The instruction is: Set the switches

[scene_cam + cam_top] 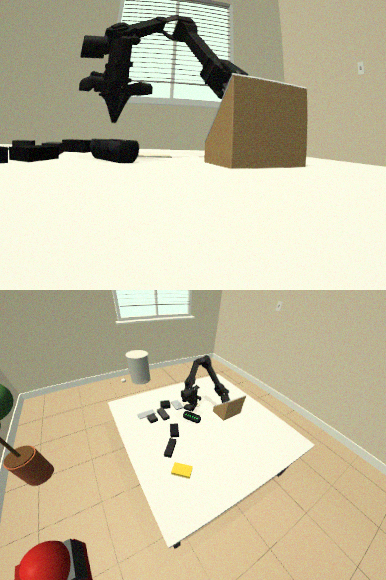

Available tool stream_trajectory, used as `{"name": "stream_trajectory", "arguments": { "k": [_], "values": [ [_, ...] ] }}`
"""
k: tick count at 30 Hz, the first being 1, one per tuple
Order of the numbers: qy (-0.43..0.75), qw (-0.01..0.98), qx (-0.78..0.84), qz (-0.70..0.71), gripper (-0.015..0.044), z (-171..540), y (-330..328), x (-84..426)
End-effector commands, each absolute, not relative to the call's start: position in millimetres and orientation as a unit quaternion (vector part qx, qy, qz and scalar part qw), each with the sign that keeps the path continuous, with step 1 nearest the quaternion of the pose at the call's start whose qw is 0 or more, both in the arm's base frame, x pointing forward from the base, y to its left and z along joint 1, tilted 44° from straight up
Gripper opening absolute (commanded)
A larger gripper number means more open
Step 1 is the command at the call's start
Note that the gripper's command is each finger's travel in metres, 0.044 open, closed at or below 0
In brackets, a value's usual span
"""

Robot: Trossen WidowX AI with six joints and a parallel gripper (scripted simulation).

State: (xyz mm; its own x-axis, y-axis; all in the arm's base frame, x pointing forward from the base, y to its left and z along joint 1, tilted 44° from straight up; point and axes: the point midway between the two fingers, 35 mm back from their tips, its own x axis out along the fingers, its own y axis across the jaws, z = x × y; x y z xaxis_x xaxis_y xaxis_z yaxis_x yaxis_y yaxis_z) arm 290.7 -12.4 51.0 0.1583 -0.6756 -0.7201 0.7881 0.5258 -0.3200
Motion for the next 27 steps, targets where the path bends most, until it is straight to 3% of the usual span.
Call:
{"name": "stream_trajectory", "arguments": {
  "k": [1,13,27],
  "values": [
    [0.431,0.759,0.067,-0.483,0.0000,50.9,-12.1,290.9],
    [0.431,0.759,0.068,-0.483,0.0000,17.5,-8.4,329.9],
    [0.431,0.759,0.068,-0.483,0.0000,16.5,-8.3,330.9]
  ]
}}
